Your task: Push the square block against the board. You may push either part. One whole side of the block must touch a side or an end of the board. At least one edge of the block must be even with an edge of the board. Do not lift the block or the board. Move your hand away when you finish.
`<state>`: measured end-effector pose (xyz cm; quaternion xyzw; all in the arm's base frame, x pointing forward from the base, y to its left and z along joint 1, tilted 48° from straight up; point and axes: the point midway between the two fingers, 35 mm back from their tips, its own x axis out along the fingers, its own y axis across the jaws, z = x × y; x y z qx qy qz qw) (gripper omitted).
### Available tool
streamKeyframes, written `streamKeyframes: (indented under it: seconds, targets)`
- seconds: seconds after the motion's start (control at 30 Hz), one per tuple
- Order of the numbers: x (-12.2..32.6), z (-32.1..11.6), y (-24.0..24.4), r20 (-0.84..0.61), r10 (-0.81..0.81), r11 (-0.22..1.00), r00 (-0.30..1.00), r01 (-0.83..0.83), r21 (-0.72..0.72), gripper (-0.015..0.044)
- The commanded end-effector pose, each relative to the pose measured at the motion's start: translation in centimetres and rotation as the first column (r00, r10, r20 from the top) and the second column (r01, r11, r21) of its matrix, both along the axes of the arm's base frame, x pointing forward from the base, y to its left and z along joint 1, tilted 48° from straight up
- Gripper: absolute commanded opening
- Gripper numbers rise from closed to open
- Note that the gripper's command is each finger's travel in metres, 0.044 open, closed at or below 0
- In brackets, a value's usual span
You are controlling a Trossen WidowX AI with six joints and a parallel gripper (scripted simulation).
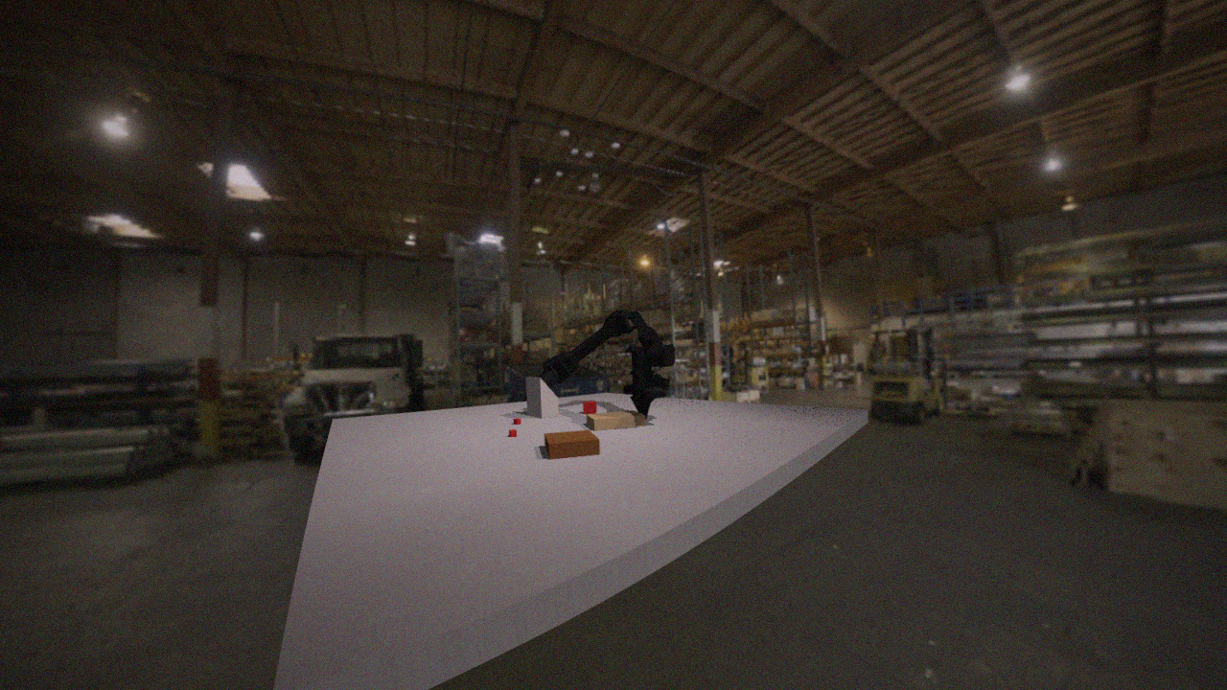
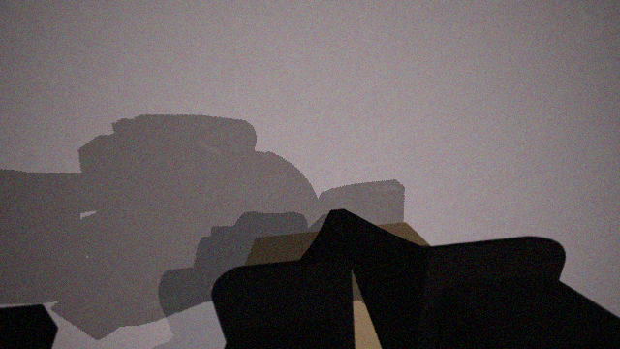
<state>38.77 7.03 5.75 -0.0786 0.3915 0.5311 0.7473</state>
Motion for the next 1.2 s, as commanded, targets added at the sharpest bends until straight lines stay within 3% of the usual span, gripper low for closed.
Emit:
streamKeyframes:
  seconds: [0.0, 1.17]
  targets:
    - [-0.5, -0.6, -0.3, -0.008, 0.002, 1.0, 1.0, -0.002, -0.006, 0.0]
    - [-3.0, -3.7, -2.7, -0.009, 0.002, 1.0, 1.0, -0.002, -0.005, 0.0]
